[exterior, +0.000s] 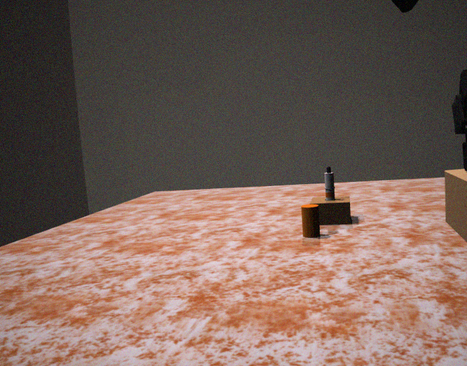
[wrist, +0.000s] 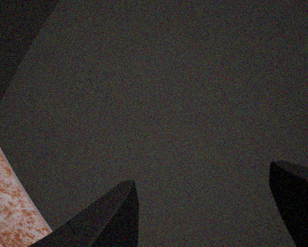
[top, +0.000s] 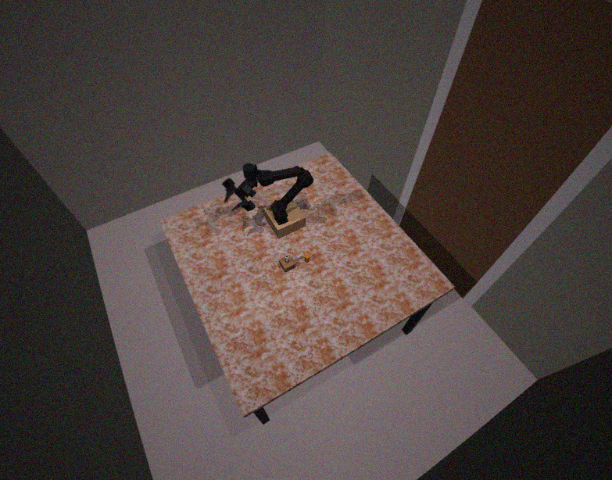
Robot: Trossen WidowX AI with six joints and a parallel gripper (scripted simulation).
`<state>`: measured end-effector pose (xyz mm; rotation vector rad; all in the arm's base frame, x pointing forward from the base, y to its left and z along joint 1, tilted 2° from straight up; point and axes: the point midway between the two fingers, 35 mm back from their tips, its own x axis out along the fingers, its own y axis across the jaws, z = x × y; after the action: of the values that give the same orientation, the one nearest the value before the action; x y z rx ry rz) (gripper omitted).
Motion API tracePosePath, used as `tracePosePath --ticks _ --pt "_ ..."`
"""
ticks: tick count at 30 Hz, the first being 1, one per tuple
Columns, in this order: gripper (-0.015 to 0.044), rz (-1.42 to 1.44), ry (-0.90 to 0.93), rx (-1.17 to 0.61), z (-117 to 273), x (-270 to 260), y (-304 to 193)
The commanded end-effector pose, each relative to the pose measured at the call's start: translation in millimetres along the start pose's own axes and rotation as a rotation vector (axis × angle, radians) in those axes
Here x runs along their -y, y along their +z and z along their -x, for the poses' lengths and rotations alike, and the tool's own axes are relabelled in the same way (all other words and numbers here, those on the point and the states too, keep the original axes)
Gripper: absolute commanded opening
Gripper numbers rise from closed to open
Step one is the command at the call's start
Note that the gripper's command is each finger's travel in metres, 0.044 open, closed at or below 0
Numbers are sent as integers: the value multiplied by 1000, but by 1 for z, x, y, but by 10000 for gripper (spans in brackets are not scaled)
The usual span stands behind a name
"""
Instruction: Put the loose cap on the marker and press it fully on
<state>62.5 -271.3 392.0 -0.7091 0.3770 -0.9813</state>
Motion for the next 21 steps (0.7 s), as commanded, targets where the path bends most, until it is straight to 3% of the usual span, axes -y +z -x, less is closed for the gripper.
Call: tracePosePath --ticks 1,10,16,21 --pt "241 -346 215 -33 -36 -57 3" --pt "241 -814 589 -297 -63 -191 21" --pt "241 -979 730 -549 -51 -266 30" --pt "241 -1011 832 -811 -18 -337 38"
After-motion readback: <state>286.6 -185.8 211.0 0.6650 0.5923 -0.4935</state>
